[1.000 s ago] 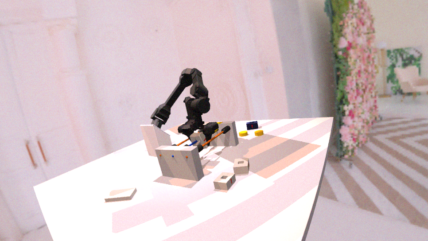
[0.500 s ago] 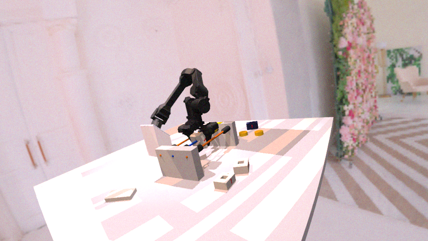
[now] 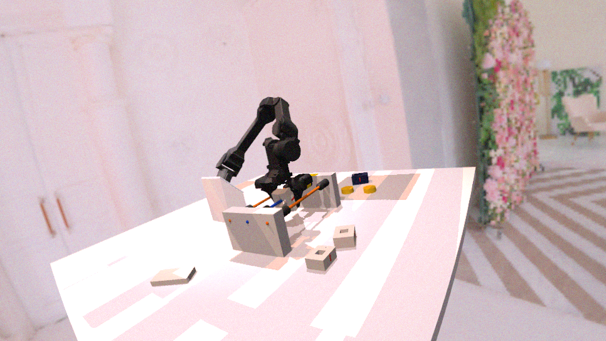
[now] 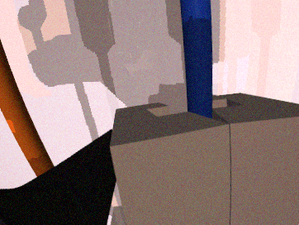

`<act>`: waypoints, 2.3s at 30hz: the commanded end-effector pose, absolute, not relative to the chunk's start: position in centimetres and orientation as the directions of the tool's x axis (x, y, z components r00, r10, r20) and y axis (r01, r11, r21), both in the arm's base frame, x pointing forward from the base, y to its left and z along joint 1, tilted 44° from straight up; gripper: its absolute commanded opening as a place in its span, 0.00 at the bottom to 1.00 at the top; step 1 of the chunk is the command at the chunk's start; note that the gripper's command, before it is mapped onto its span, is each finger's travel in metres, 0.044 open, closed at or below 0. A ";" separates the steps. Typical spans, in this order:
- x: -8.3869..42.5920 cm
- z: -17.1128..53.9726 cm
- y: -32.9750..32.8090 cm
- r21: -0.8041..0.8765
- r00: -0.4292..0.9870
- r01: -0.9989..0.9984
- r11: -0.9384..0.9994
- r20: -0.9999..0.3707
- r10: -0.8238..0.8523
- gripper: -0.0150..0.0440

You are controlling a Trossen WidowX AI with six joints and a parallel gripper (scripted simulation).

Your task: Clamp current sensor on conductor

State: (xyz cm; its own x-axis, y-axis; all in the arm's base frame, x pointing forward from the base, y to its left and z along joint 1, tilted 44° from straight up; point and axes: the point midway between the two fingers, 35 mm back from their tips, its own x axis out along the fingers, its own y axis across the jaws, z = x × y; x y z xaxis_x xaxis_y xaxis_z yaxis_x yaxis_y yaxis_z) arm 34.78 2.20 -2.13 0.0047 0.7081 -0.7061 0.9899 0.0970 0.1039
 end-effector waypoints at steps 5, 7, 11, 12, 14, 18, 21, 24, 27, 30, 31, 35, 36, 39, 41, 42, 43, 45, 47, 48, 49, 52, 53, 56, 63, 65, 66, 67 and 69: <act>34.9 -2.2 1.2 0.105 0.017 0.991 0.085 -0.721 0.693 0.25; 34.9 -2.2 1.2 0.105 0.017 0.991 0.085 -0.721 0.693 0.25; 34.9 -2.2 1.2 0.105 0.017 0.991 0.085 -0.721 0.693 0.25; 34.9 -2.2 1.2 0.105 0.017 0.991 0.085 -0.721 0.693 0.25; 34.9 -2.2 1.2 0.105 0.017 0.991 0.085 -0.721 0.693 0.25; 34.8 -2.1 2.2 0.104 0.005 0.990 0.097 -0.706 0.708 0.25; 34.8 -2.1 2.2 0.104 0.005 0.990 0.097 -0.706 0.708 0.25; 34.8 -2.1 2.2 0.104 0.005 0.990 0.097 -0.706 0.708 0.25; 34.8 -2.1 2.2 0.104 0.005 0.990 0.097 -0.706 0.708 0.25; 34.8 -2.1 2.2 0.104 0.005 0.990 0.097 -0.706 0.708 0.25; 34.8 -2.1 2.2 0.104 0.005 0.990 0.097 -0.706 0.708 0.25; 34.8 -2.1 2.2 0.104 0.005 0.990 0.097 -0.706 0.708 0.25; 34.8 -2.1 2.2 0.104 0.005 0.990 0.097 -0.706 0.708 0.25; 34.8 -2.1 2.2 0.104 0.005 0.990 0.097 -0.706 0.708 0.25; 34.8 -2.1 2.2 0.104 0.005 0.990 0.097 -0.706 0.708 0.25; 34.8 -2.1 2.2 0.104 0.005 0.990 0.097 -0.706 0.708 0.25; 34.8 -2.1 2.2 0.104 0.005 0.990 0.097 -0.706 0.708 0.25; 34.8 -2.1 2.2 0.104 0.005 0.990 0.097 -0.706 0.708 0.25; 34.8 -2.1 2.2 0.104 0.005 0.990 0.097 -0.706 0.708 0.25; 34.8 -2.1 2.2 0.104 0.005 0.990 0.097 -0.706 0.708 0.25; 34.8 -2.1 2.2 0.104 0.005 0.990 0.097 -0.706 0.708 0.25; 34.8 -2.1 2.2 0.104 0.005 0.990 0.097 -0.706 0.708 0.25; 34.8 -2.1 2.2 0.104 0.005 0.990 0.097 -0.706 0.708 0.25; 34.8 -2.1 2.2 0.104 0.005 0.990 0.097 -0.706 0.708 0.25; 34.8 -2.1 2.2 0.104 0.005 0.990 0.097 -0.706 0.708 0.25; 34.8 -2.1 2.2 0.104 0.005 0.990 0.097 -0.706 0.708 0.25; 34.8 -2.1 2.2 0.104 0.005 0.990 0.097 -0.706 0.708 0.25; 34.8 -2.1 2.2 0.104 0.005 0.990 0.097 -0.706 0.708 0.25; 34.8 -2.1 2.2 0.104 0.005 0.990 0.097 -0.706 0.708 0.25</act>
